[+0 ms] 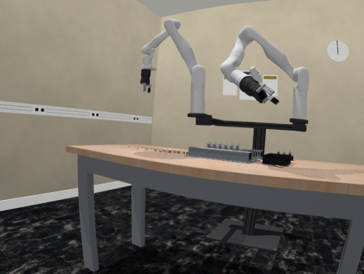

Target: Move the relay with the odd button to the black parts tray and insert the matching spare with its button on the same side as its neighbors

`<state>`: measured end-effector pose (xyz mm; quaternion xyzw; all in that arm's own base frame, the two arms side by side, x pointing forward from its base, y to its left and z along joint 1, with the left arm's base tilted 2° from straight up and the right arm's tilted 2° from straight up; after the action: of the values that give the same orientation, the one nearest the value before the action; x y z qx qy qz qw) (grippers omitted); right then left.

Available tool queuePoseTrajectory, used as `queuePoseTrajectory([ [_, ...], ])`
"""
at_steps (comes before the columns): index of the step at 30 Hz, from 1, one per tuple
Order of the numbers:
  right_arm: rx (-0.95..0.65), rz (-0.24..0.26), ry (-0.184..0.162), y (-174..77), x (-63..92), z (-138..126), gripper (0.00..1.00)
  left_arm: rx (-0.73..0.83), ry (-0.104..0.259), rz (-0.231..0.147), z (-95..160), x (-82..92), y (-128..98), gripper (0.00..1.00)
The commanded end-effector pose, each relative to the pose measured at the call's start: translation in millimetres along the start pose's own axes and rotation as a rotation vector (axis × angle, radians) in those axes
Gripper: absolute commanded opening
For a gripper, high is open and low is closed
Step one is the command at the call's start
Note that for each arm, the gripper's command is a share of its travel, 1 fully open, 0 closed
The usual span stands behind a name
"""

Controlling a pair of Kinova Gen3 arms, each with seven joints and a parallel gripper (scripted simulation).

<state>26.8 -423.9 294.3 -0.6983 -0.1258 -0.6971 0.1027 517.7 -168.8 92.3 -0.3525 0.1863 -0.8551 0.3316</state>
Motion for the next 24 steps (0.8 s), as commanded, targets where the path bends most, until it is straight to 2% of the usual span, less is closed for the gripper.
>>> queuePoseTrajectory([
  [1, 0.0, -0.002, 0.0, 0.2, 0.6, -0.1, 1.0, 0.009, -0.023, -0.008, -0.2, 6.6, 3.3, 1.0],
  [3, 0.0, -0.002, 0.0, 0.2, 0.6, -0.1, 1.0, 0.014, -0.039, -0.013, -1.2, 10.7, 5.7, 1.0],
  [5, 0.0, -0.002, 0.0, 0.2, 0.6, -0.1, 1.0, 0.014, -0.039, -0.013, -1.2, 10.7, 5.7, 1.0],
  [20, 0.0, -0.002, 0.0, 0.2, 0.6, -0.1, 1.0, 0.036, -0.165, -0.074, -6.4, 43.7, 22.0, 1.0],
  [22, 0.0, -0.002, 0.0, 0.2, 0.6, -0.1, 1.0, 0.036, -0.165, -0.074, -6.4, 43.7, 22.0, 1.0],
  [24, 0.0, -0.002, 0.0, 0.2, 0.6, -0.1, 1.0, 0.037, -0.182, -0.084, -6.6, 48.1, 23.6, 1.0],
])
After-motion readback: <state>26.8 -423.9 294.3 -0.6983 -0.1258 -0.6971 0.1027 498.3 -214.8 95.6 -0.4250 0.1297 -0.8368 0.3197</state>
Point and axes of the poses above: on each arm, the point where the finger pads meet when closed, its own x axis back along the fingers, its own z axis across the jaws, y = z × x, the point moved 10 cm from there along x, back along the fingers, and after that the axes turned 15 degrees about x, right-handed, at the moved point
